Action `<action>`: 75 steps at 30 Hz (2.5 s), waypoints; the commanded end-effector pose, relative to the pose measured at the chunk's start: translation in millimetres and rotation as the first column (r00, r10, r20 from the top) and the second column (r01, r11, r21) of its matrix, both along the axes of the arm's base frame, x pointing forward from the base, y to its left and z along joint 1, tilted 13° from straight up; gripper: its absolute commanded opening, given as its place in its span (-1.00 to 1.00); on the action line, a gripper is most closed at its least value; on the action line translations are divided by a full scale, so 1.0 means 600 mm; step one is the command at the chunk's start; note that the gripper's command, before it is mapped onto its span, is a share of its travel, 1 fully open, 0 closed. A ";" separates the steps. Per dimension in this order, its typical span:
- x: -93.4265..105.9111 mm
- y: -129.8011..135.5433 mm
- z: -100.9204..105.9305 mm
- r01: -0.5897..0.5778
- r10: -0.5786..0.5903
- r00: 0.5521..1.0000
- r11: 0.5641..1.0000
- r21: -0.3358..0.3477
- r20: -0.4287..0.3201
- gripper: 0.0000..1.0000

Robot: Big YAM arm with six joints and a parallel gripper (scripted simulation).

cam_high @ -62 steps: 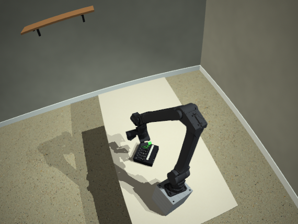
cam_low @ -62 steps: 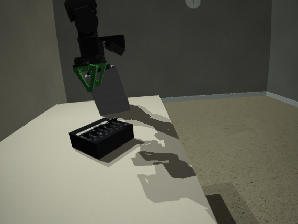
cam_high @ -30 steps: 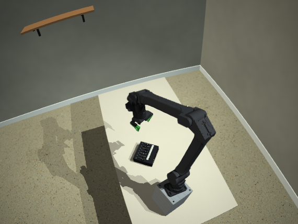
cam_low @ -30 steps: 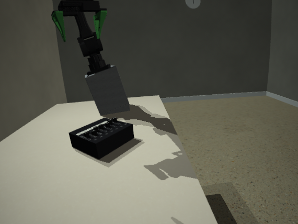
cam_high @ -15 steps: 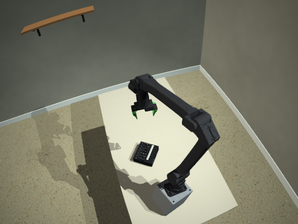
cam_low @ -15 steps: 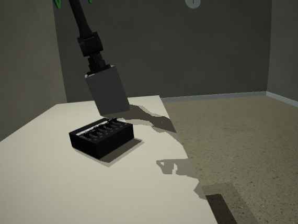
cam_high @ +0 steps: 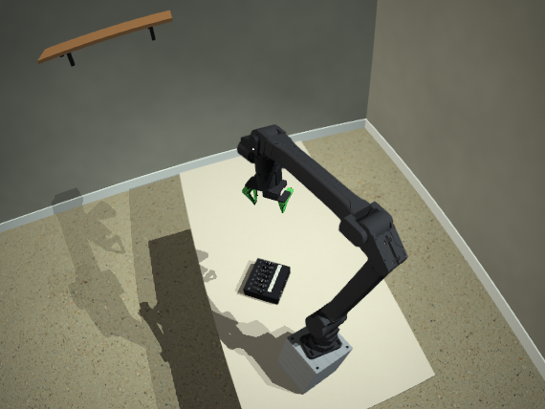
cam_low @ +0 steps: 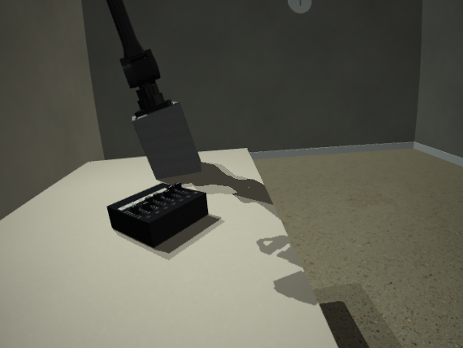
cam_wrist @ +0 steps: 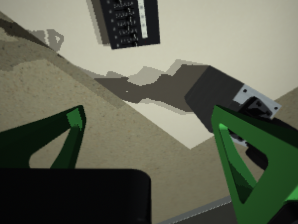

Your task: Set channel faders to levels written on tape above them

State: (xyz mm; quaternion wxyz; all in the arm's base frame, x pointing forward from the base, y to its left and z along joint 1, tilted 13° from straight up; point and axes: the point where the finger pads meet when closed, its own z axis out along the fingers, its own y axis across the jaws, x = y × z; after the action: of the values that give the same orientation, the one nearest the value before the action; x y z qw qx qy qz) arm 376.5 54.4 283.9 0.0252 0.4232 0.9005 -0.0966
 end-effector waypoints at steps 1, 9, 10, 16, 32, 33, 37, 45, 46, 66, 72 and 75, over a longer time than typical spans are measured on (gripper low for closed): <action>0.015 0.014 0.076 0.245 -0.243 0.960 0.970 0.006 0.135 1.00; 0.002 0.011 0.050 0.529 -0.516 0.818 0.848 0.019 0.254 1.00; 0.002 0.011 0.050 0.561 -0.546 0.792 0.827 0.028 0.273 1.00; 0.001 0.010 0.046 0.603 -0.585 0.757 0.797 0.031 0.291 1.00; 0.005 0.005 0.040 0.612 -0.592 0.754 0.791 0.024 0.284 1.00; 0.005 0.005 0.040 0.612 -0.592 0.754 0.791 0.024 0.284 1.00; 0.005 0.005 0.040 0.612 -0.592 0.754 0.791 0.024 0.284 1.00; 0.005 0.005 0.040 0.611 -0.591 0.755 0.791 0.024 0.284 1.00; 0.005 0.005 0.040 0.611 -0.591 0.755 0.791 0.024 0.284 1.00; 0.005 0.005 0.040 0.611 -0.591 0.755 0.791 0.024 0.284 1.00; 0.005 0.005 0.040 0.611 -0.591 0.755 0.791 0.024 0.284 1.00; 0.005 0.005 0.040 0.611 -0.591 0.755 0.791 0.024 0.284 1.00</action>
State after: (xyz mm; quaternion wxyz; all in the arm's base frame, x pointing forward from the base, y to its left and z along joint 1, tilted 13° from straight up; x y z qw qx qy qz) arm 379.4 56.1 304.4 0.1266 0.6951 0.7035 -0.0766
